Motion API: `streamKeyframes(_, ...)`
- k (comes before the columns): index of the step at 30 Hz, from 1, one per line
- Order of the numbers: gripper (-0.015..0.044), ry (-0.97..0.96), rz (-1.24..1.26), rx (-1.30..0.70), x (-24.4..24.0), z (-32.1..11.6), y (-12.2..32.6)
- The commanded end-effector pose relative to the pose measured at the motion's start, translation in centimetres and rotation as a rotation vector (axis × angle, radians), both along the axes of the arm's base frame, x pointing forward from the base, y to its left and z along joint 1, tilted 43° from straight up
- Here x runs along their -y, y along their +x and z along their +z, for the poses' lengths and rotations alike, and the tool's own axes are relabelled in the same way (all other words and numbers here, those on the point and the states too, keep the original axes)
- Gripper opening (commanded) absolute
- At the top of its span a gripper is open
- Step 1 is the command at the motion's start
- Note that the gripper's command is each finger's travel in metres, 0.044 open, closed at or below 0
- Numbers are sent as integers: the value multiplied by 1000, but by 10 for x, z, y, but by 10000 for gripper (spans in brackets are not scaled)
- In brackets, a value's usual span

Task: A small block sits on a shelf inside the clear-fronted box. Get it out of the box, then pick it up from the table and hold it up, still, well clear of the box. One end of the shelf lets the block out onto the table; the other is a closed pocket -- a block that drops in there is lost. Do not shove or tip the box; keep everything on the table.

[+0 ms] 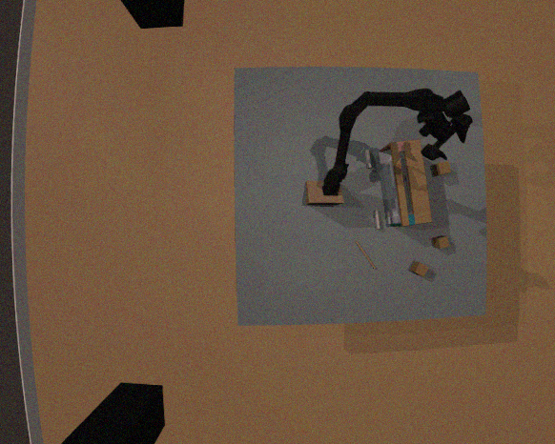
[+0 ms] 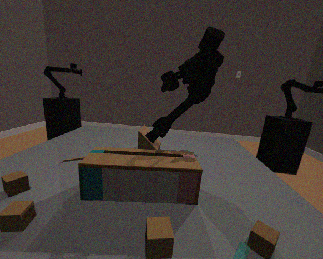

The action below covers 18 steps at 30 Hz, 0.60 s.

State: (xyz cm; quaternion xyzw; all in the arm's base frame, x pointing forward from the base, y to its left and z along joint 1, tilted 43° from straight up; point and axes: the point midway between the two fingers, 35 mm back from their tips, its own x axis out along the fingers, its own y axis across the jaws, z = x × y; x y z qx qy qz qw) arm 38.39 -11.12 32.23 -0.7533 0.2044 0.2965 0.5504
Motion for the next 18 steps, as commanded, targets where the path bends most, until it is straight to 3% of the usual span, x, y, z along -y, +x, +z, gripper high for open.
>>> streamKeyframes(1, 400, 123, 75, -212, -2, -69, -4)
streamKeyframes(9, 400, 498, 204, -598, -21, -180, -45)
streamKeyframes(13, 400, 790, 241, -773, -39, -220, -76)
streamKeyframes(15, 400, 932, 243, -835, -47, -231, -88)
streamKeyframes(18, 400, 950, 242, -842, -48, -232, -89)
